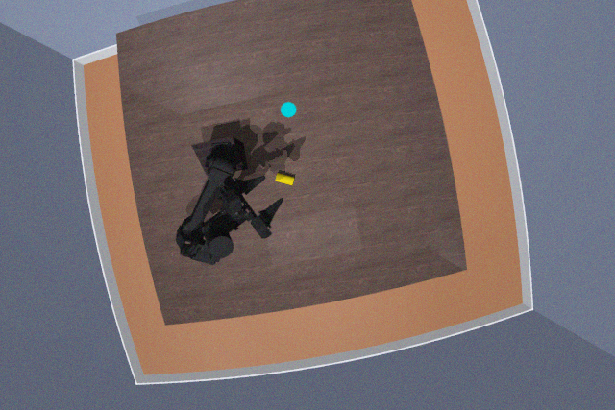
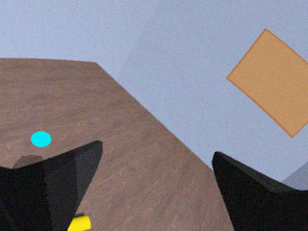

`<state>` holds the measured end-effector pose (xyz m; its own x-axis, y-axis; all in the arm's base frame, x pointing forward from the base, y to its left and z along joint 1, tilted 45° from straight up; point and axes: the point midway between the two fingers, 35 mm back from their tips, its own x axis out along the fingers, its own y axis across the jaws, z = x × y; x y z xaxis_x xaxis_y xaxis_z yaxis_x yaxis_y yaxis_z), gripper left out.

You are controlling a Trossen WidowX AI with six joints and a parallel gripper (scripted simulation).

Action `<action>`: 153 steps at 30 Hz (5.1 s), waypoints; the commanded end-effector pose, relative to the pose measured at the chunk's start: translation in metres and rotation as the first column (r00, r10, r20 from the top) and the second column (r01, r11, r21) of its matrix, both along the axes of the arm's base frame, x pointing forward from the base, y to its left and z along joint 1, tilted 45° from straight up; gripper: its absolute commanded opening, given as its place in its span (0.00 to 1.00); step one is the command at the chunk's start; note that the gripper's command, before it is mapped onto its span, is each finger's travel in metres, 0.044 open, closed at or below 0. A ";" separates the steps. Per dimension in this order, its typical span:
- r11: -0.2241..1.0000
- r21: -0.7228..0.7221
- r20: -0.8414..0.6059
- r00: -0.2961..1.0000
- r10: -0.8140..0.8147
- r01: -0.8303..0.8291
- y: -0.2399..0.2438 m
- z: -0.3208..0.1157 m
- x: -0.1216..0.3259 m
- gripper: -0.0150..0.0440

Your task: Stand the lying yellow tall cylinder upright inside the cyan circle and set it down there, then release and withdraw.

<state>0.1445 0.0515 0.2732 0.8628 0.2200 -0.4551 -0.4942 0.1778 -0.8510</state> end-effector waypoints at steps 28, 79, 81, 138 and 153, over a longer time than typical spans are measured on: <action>-0.148 0.024 -0.339 -0.131 -0.932 0.989 -0.104 -0.143 0.070 0.78; -0.240 0.030 -0.331 -0.217 -0.918 0.970 -0.180 -0.220 0.079 0.43; -0.240 0.029 -0.333 -0.217 -0.918 0.970 -0.176 -0.217 0.079 0.43; 0.060 -0.242 -0.295 -0.014 -0.955 0.968 -0.062 -0.182 0.099 0.43; 0.244 -0.412 -0.296 0.124 -0.947 0.878 -0.025 -0.208 0.111 0.43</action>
<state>0.2512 0.0152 0.0706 0.0832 -0.6772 -0.7311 -0.2412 0.6981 -0.6741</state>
